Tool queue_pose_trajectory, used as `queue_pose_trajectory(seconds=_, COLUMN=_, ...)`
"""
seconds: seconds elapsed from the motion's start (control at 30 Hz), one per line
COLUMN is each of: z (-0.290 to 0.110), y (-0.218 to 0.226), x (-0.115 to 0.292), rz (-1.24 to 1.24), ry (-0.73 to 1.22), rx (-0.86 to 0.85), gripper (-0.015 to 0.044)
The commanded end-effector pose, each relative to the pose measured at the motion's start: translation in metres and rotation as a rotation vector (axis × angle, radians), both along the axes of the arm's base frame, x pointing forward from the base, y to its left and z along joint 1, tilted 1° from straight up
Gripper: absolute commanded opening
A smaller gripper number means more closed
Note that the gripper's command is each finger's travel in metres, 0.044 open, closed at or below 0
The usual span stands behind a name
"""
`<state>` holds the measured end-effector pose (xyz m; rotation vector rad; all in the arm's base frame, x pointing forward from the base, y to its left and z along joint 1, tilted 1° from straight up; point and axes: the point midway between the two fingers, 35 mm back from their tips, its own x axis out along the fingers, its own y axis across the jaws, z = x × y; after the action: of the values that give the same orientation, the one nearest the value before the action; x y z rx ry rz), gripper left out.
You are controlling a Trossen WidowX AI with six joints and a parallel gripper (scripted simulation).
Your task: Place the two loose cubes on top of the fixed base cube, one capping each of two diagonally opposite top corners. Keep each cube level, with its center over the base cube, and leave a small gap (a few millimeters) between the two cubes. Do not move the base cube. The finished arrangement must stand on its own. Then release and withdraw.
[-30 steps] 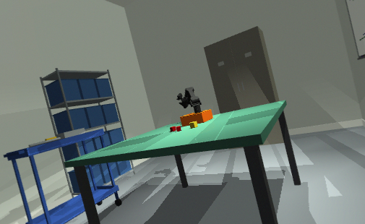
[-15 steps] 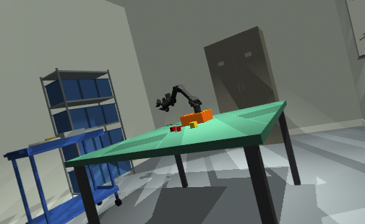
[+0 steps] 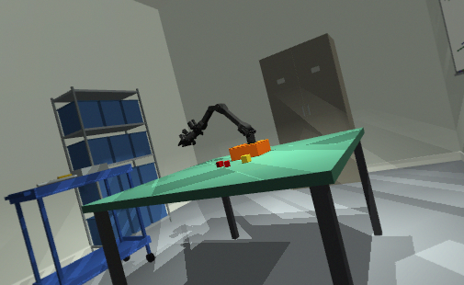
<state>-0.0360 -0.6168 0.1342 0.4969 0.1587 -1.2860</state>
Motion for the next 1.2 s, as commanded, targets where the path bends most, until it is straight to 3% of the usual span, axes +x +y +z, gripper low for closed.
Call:
queue_pose_trajectory(seconds=0.0, z=-0.007, y=0.017, x=0.061, rz=0.13, ry=0.126, rx=0.046, gripper=0.0265)
queue_pose_trajectory(seconds=0.3, z=-0.025, y=0.083, x=0.189, rz=0.488, ry=0.424, rx=0.117, gripper=0.0265)
queue_pose_trajectory(seconds=0.6, z=-0.041, y=0.183, x=0.282, rz=0.9, ry=0.731, rx=0.128, gripper=0.0265)
queue_pose_trajectory(seconds=0.87, z=-0.051, y=0.285, x=0.328, rz=1.304, ry=1.002, rx=0.083, gripper=0.0265)
queue_pose_trajectory(seconds=1.17, z=-0.056, y=0.401, x=0.339, rz=1.794, ry=1.293, rx=-0.03, gripper=0.0265)
